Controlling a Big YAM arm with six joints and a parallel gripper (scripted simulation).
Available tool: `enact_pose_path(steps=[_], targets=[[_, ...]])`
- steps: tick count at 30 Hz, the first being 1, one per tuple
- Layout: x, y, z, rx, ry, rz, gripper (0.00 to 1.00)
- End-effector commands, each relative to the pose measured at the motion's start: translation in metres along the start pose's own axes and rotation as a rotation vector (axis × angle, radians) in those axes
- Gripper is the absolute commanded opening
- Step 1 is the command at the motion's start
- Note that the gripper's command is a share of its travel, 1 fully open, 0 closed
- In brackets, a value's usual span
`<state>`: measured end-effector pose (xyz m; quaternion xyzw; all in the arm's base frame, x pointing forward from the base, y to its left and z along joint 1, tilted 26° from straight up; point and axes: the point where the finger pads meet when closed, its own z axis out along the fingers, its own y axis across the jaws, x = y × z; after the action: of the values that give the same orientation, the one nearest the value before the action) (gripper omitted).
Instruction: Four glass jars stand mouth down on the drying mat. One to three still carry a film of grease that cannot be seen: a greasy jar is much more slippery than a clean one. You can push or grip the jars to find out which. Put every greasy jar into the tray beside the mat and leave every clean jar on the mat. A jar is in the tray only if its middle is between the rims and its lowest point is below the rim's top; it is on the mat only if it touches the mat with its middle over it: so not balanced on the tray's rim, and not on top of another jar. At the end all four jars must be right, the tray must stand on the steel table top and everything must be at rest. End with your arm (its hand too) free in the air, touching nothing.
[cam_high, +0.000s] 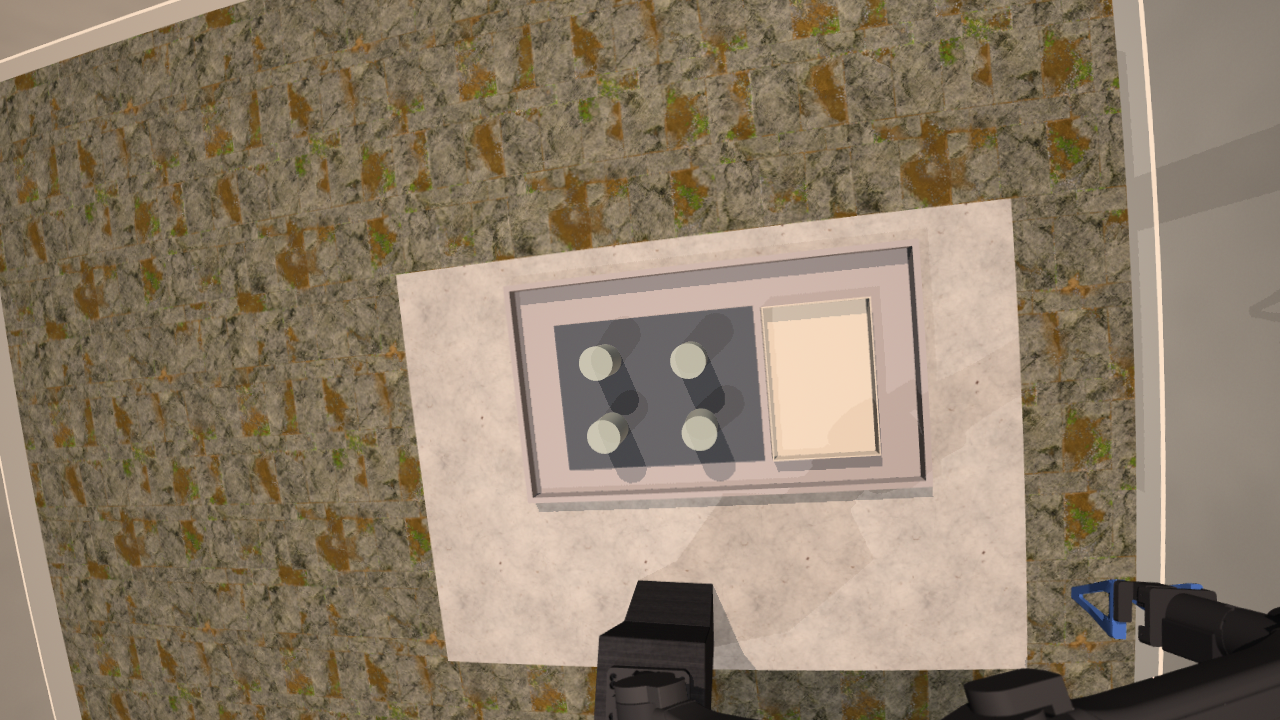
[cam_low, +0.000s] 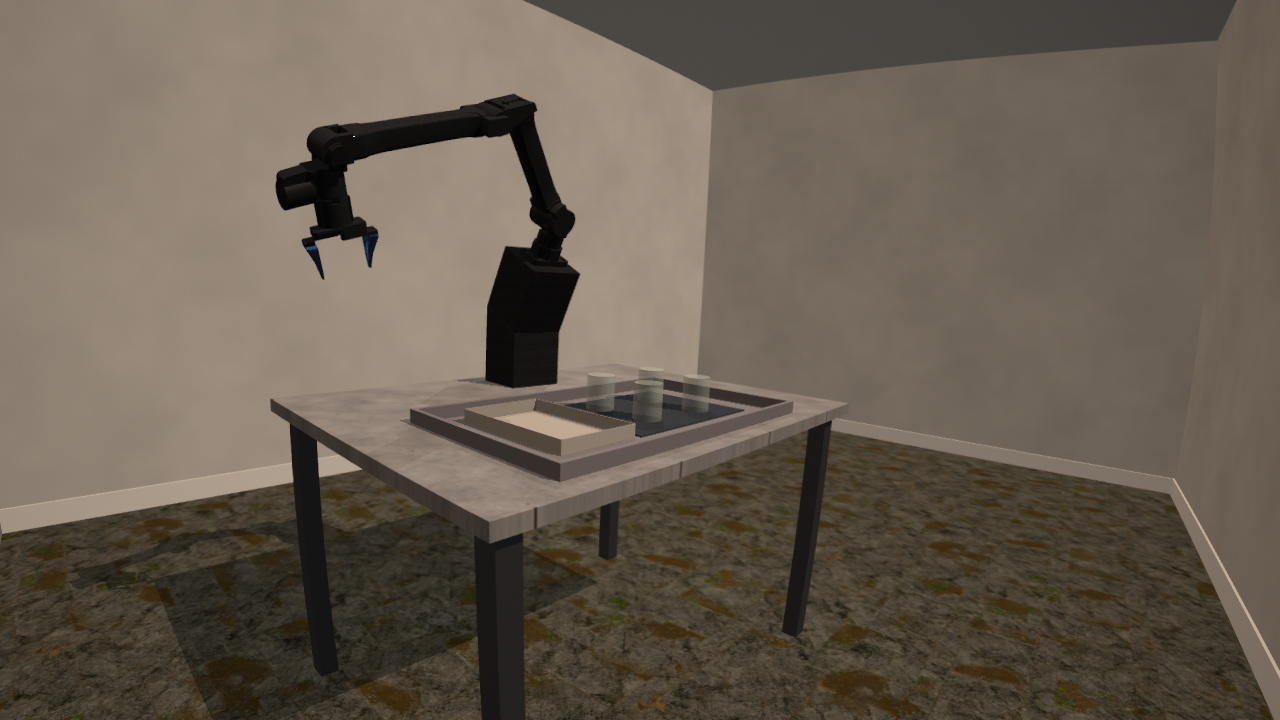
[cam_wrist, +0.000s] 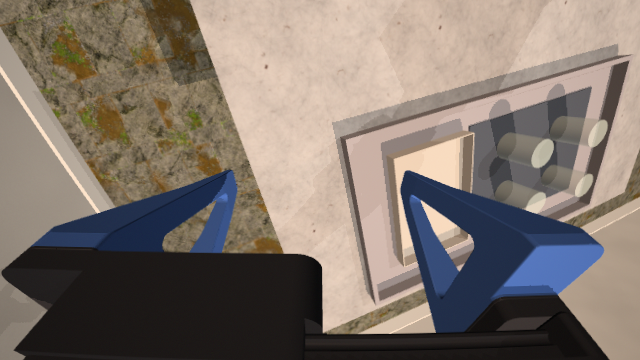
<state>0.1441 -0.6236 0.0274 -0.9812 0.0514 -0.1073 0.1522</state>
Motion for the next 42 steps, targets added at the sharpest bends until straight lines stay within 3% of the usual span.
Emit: enact_pose_path(steps=[1, 34, 42], targets=[[-0.001, 0.001, -0.008, -0.013, 0.004, 0.001, 1.00], [-0.001, 0.001, -0.008, -0.013, 0.004, 0.001, 1.00], [0.036, -0.032, 0.012, -0.029, -0.018, -0.072, 1.00]])
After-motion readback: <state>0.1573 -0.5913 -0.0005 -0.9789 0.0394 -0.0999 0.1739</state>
